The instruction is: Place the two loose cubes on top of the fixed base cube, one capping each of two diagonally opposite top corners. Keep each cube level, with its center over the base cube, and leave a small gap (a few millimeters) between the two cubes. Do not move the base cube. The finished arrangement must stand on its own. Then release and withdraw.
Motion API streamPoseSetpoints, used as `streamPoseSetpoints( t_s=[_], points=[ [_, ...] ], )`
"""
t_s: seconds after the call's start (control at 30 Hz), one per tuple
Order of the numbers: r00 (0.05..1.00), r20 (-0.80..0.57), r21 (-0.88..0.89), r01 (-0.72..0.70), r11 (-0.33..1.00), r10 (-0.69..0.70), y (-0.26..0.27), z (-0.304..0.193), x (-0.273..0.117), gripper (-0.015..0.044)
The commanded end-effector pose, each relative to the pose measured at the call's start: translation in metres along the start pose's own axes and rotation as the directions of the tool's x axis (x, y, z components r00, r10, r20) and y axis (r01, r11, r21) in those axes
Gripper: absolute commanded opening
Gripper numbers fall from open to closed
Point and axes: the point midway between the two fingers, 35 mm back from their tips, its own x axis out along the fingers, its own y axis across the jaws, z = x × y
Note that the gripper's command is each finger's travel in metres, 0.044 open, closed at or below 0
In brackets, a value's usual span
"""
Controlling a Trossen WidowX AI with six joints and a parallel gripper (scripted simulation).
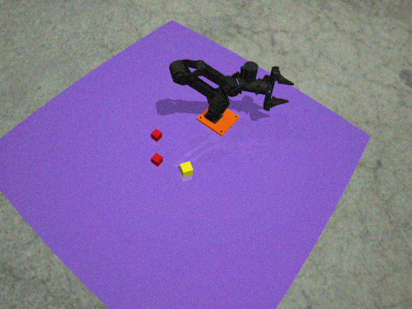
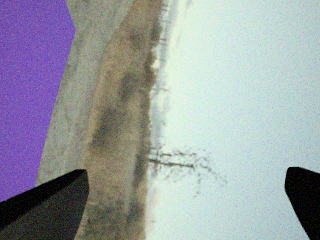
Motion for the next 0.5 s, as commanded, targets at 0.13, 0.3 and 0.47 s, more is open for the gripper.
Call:
streamPoseSetpoints(
  t_s=[0.13, 0.3, 0.47],
  points=[
    [0.995, -0.066, 0.092, -0.062, 0.994, 0.068, 0.006, -0.019, 0.014, 0.0269],
    [0.973, -0.162, 0.237, -0.125, 0.963, 0.166, 0.015, -0.049, 0.029, 0.0265],
    [0.93, -0.255, 0.392, -0.15, 0.908, 0.264, 0.026, -0.083, 0.04, 0.0265]
  ],
)
